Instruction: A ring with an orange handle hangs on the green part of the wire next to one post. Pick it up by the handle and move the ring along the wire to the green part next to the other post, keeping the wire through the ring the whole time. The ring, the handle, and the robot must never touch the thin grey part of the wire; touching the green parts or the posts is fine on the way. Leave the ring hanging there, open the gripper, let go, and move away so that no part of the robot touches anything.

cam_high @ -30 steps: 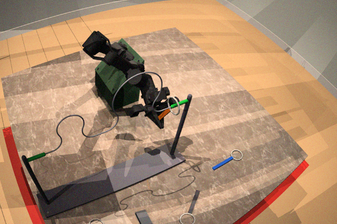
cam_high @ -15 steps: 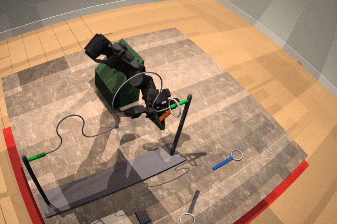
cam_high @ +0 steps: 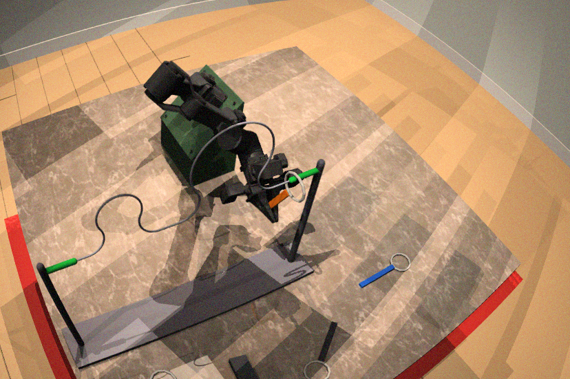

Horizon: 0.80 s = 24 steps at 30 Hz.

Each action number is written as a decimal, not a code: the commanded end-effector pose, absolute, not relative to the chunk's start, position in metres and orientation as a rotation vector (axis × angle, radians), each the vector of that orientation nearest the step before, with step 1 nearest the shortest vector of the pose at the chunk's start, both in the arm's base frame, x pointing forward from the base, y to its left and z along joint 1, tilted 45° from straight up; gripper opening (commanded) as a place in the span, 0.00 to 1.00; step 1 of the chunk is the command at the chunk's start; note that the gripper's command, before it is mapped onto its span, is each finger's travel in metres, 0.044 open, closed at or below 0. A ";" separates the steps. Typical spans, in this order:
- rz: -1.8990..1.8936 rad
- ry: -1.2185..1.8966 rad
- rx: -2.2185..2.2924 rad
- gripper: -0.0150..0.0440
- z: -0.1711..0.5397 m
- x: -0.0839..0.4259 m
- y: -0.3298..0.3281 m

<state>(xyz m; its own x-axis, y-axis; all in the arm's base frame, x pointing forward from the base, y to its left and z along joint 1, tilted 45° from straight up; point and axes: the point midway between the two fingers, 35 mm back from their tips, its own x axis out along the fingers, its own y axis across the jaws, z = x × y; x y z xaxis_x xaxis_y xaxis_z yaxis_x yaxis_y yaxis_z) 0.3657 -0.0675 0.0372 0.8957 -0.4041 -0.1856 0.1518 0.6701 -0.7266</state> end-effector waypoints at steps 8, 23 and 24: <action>-0.317 0.349 -0.774 0.00 0.036 0.366 -0.067; -0.319 0.348 -0.777 0.40 0.037 0.366 -0.067; -0.319 0.348 -0.777 0.44 0.037 0.366 -0.067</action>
<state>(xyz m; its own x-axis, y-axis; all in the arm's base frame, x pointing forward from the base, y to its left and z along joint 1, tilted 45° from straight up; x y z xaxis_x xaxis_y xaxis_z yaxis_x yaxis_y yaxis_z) 0.3656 -0.0674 0.0367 0.8958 -0.4032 -0.1868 0.1506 0.6708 -0.7262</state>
